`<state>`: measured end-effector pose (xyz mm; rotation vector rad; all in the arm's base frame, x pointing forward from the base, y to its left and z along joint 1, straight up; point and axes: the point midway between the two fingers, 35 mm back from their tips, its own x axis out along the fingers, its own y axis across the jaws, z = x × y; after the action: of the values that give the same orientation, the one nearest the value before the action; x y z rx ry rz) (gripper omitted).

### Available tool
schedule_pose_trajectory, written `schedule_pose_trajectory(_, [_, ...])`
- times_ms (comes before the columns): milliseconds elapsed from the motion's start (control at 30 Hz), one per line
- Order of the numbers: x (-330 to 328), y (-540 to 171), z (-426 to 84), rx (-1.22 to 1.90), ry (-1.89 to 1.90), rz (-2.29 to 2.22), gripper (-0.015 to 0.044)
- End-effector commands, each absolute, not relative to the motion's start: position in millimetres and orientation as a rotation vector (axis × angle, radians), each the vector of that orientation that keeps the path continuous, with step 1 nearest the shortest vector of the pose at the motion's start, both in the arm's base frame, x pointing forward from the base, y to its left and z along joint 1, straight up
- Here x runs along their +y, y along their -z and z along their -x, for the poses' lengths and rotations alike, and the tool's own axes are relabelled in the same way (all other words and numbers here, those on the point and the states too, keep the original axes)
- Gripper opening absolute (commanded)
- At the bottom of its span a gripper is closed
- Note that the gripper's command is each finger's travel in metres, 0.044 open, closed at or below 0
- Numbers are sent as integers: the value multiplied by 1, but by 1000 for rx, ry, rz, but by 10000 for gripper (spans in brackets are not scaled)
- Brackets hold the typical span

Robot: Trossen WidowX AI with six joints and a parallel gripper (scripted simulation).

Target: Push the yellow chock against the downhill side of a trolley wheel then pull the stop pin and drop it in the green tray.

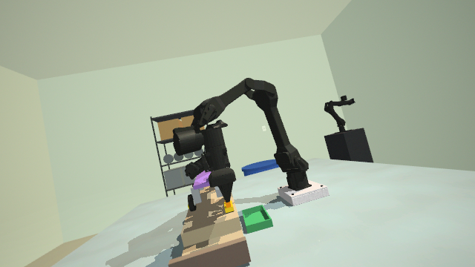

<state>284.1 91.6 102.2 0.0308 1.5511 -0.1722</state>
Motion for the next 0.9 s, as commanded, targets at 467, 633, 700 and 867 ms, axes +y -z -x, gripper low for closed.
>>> schedule_pose_trajectory(467, [97,-149,-284,1552,178,-26,190])
schedule_pose_trajectory(633, [98,-162,-284,1552,178,-26,190])
schedule_pose_trajectory(700, [98,-153,-284,1551,172,-29,242])
schedule_pose_trajectory(867, [92,-156,-291,1531,165,-73,216])
